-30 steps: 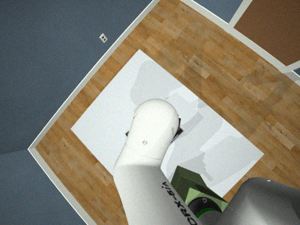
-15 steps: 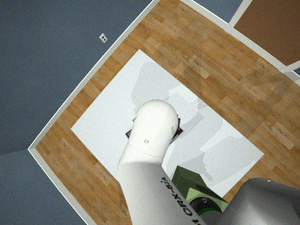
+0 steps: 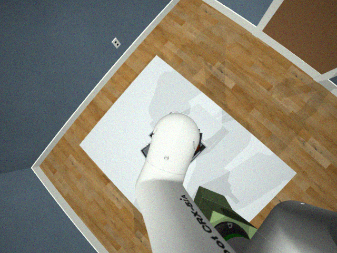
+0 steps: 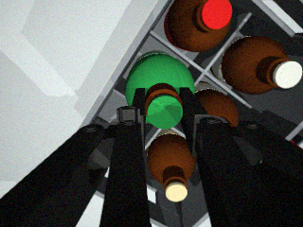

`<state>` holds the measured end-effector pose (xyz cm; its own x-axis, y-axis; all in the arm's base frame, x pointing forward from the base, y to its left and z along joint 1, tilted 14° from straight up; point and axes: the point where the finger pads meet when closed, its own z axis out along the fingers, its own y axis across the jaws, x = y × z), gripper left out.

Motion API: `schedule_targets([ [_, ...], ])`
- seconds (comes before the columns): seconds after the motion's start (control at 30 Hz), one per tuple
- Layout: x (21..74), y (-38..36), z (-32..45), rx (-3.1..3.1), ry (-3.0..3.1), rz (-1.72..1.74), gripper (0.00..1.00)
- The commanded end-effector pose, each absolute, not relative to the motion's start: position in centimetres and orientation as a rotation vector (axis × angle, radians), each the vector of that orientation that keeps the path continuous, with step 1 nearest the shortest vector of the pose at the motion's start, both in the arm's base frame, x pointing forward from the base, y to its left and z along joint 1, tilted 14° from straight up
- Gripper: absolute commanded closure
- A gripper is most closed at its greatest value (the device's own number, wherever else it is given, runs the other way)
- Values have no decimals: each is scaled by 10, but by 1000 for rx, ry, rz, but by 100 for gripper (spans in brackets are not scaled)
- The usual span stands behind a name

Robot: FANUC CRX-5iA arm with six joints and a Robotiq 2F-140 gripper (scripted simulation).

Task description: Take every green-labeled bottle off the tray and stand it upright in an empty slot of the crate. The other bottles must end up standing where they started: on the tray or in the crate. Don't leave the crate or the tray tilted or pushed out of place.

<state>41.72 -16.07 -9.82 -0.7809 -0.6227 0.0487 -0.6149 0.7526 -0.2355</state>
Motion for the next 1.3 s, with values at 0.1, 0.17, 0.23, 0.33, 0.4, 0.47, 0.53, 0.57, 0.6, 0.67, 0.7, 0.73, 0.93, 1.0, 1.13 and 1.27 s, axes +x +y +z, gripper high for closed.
schedule_targets([
  [0.1,419,-162,-103,-1028,2909,-374,90],
  [0.17,419,-162,-105,-1028,2909,-374,90],
  [0.23,419,-163,-106,-1028,2909,-374,90],
  [0.33,419,-163,-108,-1028,2909,-374,90],
  [0.4,419,-163,-109,-1028,2909,-374,90],
  [0.47,419,-163,-110,-1028,2909,-374,90],
  [0.53,420,-164,-112,-1028,2909,-374,90],
  [0.57,420,-164,-112,-1028,2909,-374,90],
  [0.6,420,-164,-113,-1028,2909,-374,90],
  [0.67,420,-164,-114,-1028,2909,-374,90],
  [0.7,420,-164,-115,-1028,2909,-374,90],
  [0.73,420,-165,-116,-1028,2909,-374,90],
  [0.93,420,-165,-118,-1028,2909,-374,90],
  [1.0,420,-165,-119,-1028,2909,-374,90],
  [1.13,421,-166,-121,-1028,2909,-374,90],
  [1.27,421,-166,-123,-1028,2909,-374,90],
])
